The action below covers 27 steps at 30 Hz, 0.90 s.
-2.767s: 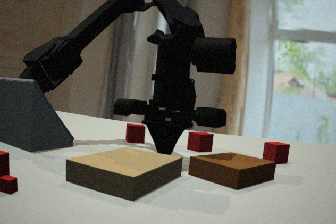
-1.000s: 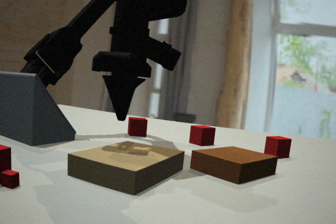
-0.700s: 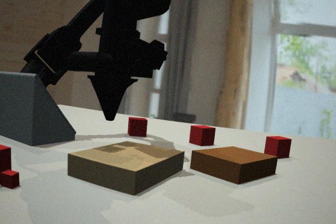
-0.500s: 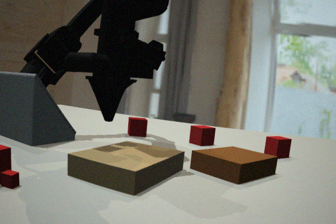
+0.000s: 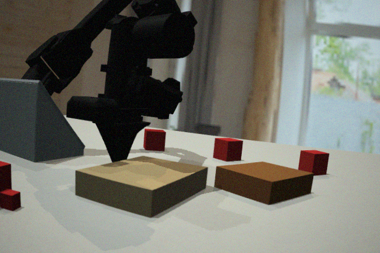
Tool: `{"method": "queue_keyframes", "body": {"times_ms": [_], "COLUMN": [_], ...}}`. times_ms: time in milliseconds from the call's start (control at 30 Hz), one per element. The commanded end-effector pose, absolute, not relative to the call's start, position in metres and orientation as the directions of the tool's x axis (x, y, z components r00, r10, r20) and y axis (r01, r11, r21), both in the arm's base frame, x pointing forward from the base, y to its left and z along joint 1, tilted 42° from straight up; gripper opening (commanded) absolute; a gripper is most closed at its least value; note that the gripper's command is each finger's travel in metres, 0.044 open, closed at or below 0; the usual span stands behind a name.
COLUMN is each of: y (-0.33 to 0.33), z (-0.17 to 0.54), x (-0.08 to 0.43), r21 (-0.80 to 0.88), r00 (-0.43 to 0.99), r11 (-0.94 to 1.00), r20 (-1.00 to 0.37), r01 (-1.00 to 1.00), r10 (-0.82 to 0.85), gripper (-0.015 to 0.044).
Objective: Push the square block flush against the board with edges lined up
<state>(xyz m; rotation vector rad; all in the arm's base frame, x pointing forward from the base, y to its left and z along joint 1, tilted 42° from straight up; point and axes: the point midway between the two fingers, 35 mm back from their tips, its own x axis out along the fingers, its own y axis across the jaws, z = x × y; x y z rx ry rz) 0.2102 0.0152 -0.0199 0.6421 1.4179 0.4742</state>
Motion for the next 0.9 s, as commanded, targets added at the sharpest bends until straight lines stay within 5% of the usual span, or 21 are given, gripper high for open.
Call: {"method": "queue_keyframes", "body": {"times_ms": [0,867], "y": [0.016,0.008], "z": [-0.021,-0.019], "x": [0.215,0.256], "r21": [0.666,0.665], "r00": [0.111,0.112], "r11": [0.742,0.743], "r20": [-0.745,-0.746], "r01": [0.078,0.076], "r10": [0.658,0.656], "gripper": [0.0000,0.0000]}}
